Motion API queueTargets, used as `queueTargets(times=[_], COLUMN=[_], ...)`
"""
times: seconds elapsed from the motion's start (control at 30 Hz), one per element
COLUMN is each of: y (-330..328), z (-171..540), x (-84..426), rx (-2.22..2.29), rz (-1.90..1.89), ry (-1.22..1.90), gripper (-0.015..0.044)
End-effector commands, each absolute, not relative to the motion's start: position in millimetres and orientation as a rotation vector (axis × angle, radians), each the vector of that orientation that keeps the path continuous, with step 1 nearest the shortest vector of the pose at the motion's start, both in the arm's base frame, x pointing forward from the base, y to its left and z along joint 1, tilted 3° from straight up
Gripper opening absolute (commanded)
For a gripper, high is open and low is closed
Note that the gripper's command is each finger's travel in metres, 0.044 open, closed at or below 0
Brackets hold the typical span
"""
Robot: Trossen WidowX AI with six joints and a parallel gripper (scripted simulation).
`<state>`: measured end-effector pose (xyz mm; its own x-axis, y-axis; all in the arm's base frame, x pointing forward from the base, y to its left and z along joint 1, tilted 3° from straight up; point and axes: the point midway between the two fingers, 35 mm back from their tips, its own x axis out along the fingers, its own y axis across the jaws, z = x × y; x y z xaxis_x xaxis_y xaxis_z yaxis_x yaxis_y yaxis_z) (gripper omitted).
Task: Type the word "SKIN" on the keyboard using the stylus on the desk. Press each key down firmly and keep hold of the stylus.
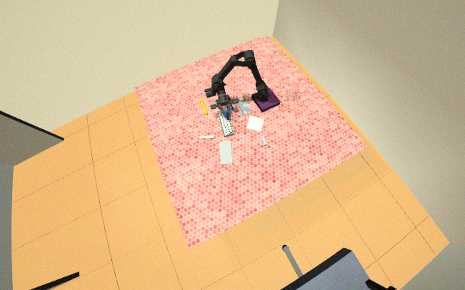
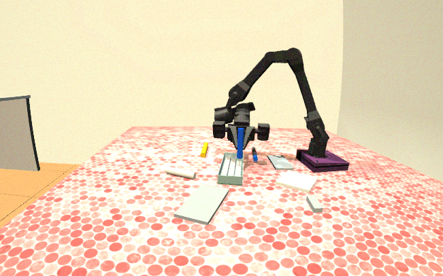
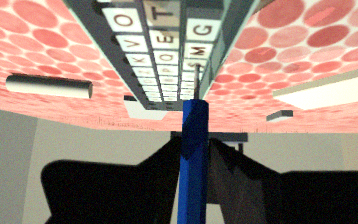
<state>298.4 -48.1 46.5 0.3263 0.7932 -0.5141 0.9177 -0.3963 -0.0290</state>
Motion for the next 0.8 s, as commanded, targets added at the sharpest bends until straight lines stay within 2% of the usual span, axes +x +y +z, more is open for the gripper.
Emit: queueTargets(times=[0.0,0.5,0.6,0.7,0.77], y=[-49,-48,-48,-50,-52], z=[64,78,78,78,79], x=[301,299,299,302,306], rx=[2.326,2.322,2.322,2.322,2.322], rz=[-0.654,-0.662,-0.662,-0.661,-0.66], ry=[1.537,1.54,1.54,1.54,1.539], gripper=[0.0081,0.0084,0.0064,0.0,0.0])
